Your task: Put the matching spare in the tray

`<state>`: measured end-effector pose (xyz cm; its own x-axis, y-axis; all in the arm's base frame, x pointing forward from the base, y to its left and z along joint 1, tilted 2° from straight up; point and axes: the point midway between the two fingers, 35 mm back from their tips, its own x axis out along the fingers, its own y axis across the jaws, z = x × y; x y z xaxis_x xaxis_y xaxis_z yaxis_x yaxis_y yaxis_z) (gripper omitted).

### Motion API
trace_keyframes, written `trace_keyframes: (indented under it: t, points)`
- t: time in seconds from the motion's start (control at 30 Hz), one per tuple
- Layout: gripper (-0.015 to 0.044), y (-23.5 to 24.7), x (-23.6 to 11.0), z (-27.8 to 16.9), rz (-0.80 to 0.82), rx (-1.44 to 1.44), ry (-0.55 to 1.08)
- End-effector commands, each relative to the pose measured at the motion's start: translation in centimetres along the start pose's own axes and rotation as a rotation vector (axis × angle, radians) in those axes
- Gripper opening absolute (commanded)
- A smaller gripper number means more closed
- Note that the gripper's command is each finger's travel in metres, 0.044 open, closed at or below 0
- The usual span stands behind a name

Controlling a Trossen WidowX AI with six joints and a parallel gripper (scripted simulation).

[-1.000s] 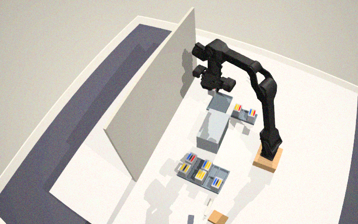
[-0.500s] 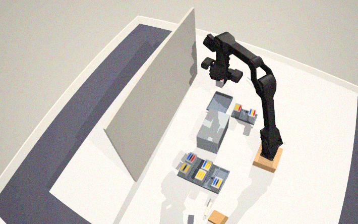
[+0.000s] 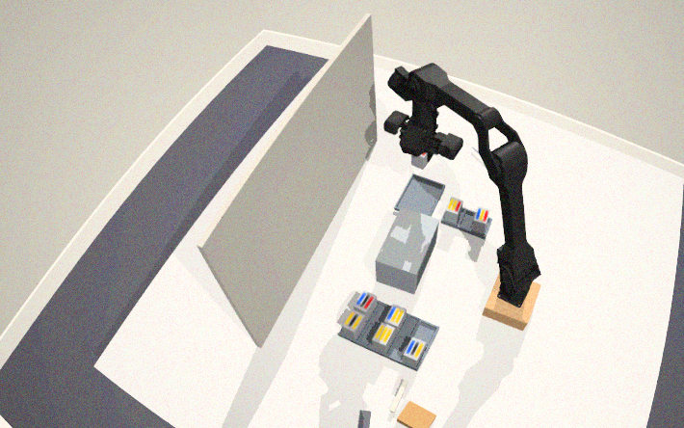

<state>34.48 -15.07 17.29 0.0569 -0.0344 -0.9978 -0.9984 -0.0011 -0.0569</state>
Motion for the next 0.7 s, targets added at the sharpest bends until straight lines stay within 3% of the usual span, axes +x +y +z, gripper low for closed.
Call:
trace_keyframes:
  t: [0.0,0.67]
  points:
    - [0.0,0.0,0.4,0.0,0.001,-0.004,0.0]
    - [0.0,-0.3,1.9,-0.2,0.001,-0.004,0.0]
